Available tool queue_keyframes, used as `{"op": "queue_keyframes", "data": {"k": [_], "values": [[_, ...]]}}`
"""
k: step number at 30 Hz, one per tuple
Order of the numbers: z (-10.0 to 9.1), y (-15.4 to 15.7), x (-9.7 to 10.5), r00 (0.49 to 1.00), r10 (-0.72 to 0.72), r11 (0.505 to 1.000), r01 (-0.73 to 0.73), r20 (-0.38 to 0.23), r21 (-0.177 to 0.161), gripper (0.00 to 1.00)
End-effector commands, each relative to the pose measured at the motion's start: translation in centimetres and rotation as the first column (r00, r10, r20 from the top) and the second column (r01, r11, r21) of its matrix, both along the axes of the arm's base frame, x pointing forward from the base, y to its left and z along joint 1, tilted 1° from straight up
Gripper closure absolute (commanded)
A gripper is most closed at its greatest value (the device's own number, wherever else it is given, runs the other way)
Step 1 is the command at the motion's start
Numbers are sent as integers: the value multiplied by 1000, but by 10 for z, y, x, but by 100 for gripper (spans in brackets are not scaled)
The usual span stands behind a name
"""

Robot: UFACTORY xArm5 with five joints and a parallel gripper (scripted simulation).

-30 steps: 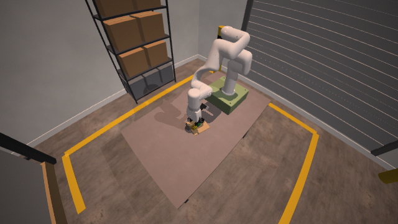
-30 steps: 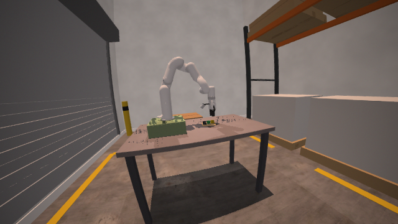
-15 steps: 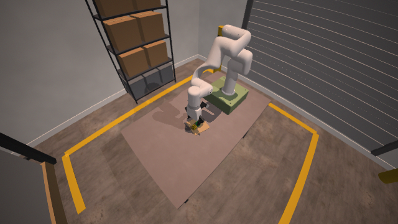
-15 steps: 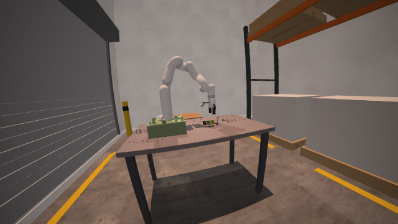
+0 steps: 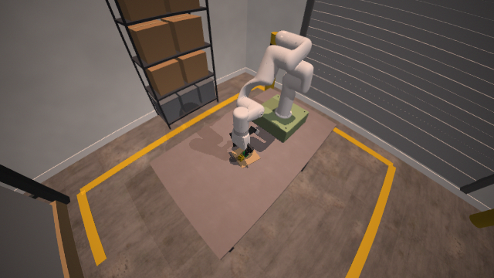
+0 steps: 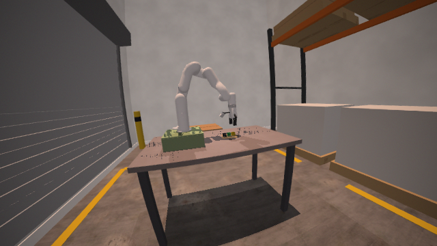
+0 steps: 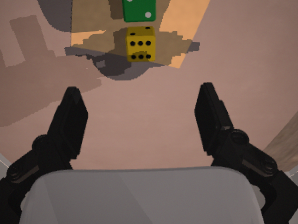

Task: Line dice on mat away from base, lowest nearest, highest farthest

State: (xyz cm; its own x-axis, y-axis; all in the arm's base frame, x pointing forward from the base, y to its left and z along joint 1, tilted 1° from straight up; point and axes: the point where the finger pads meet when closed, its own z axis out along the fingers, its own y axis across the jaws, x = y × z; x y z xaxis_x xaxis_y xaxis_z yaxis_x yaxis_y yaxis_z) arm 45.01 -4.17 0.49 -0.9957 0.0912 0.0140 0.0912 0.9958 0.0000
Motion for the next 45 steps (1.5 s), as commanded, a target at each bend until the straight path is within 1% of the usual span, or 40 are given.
{"op": "queue_keyframes", "data": {"k": [1, 5, 8, 20, 22, 25, 28, 45], "values": [[3, 0, 1, 1000, 0, 1000, 0, 4, 0, 0], [6, 0, 1, 1000, 0, 1000, 0, 4, 0, 0], [15, 0, 2, 1000, 0, 1000, 0, 4, 0, 0], [71, -1, 2, 1000, 0, 1000, 0, 4, 0, 0], [71, -1, 2, 1000, 0, 1000, 0, 4, 0, 0], [79, -1, 2, 1000, 0, 1000, 0, 4, 0, 0], [83, -1, 2, 1000, 0, 1000, 0, 4, 0, 0], [84, -1, 2, 1000, 0, 1000, 0, 4, 0, 0]]}}
